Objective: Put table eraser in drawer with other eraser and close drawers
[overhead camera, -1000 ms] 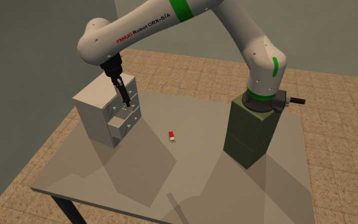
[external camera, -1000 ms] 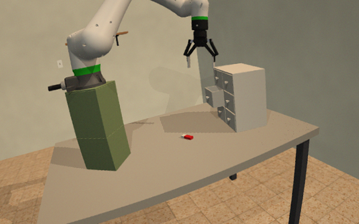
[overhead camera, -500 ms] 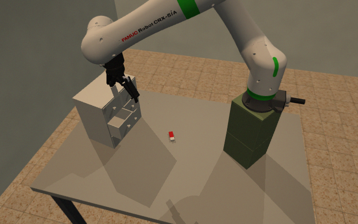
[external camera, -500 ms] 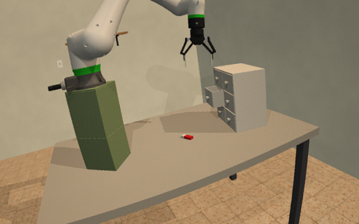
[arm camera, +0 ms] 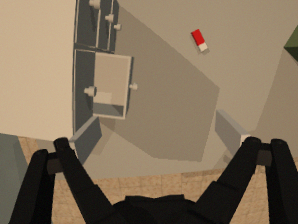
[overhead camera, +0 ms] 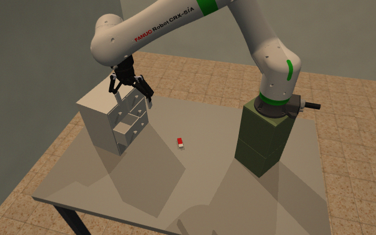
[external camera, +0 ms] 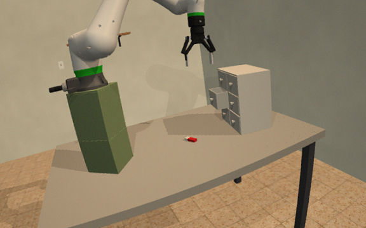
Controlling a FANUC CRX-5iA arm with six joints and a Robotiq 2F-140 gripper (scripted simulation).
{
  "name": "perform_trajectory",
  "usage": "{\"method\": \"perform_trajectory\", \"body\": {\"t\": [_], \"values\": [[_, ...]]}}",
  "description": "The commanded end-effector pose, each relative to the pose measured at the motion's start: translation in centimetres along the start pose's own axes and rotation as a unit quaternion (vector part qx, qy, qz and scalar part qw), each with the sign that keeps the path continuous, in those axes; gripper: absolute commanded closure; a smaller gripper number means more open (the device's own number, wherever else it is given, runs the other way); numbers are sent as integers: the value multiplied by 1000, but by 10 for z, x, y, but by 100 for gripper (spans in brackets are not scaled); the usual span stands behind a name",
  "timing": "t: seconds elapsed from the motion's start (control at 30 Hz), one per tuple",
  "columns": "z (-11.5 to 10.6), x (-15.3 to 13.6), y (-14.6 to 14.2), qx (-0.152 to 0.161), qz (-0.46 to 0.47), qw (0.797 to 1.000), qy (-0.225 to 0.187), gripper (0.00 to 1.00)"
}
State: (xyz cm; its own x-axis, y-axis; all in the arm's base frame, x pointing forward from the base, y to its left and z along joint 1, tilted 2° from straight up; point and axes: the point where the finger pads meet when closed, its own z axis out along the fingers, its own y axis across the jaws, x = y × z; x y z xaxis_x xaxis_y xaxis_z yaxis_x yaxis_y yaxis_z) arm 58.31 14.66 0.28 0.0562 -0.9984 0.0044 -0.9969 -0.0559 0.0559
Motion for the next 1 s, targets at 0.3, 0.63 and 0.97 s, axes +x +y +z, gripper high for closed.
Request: {"method": "perform_trajectory", "body": {"t": [0.3, 0.63, 0.97], "values": [[-11, -2, 12, 11, -178, 984, 3, 0], [-18, -3, 20, 18, -287, 958, 5, 0], [-26, -5, 29, 25, -403, 915, 8, 0]]}}
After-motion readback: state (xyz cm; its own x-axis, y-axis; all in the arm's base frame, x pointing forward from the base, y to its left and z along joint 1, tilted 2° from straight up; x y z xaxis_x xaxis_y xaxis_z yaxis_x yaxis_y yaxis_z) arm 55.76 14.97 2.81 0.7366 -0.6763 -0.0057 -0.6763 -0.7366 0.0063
